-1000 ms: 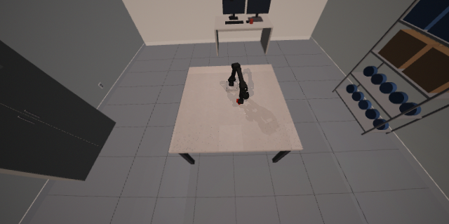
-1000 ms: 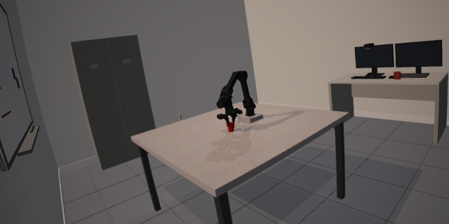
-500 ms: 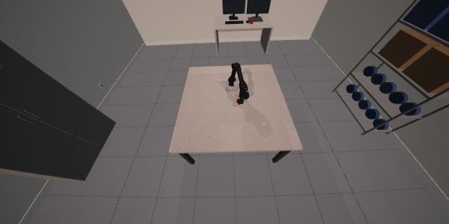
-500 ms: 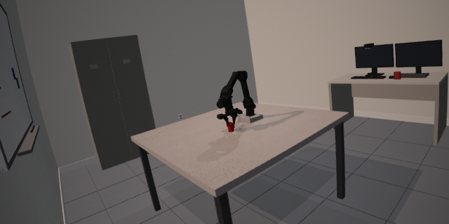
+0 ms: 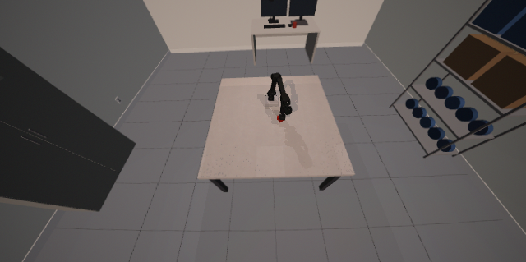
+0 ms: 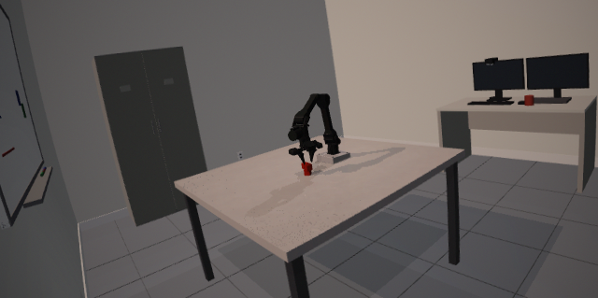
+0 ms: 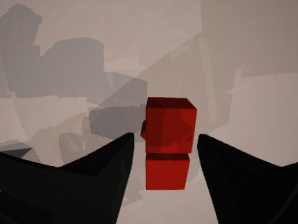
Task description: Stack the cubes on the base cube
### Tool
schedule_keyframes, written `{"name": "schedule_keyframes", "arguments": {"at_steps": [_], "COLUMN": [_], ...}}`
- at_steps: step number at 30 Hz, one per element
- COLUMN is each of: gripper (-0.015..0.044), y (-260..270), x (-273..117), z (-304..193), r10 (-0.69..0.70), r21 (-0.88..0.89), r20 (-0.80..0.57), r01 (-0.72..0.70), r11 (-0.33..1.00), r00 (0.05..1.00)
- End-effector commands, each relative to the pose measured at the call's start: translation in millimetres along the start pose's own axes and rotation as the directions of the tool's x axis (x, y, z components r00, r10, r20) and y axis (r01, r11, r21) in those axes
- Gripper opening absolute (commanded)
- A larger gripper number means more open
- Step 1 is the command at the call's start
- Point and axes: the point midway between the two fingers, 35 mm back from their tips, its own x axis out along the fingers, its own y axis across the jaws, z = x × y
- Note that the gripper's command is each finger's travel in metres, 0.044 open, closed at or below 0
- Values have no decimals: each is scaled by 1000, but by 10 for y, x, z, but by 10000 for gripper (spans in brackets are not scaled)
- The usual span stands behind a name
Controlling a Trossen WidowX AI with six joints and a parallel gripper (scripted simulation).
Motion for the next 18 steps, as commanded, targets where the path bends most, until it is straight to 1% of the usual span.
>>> {"name": "schedule_keyframes", "arguments": {"at_steps": [1, 18], "gripper": [205, 205], "y": [-23, -21], "x": [-81, -342], "z": [14, 12], "r10": [-10, -10], "r21": [-3, -3], "r20": [6, 6], "r01": [10, 10], "r11": [1000, 1000], "r00": [1000, 1000]}}
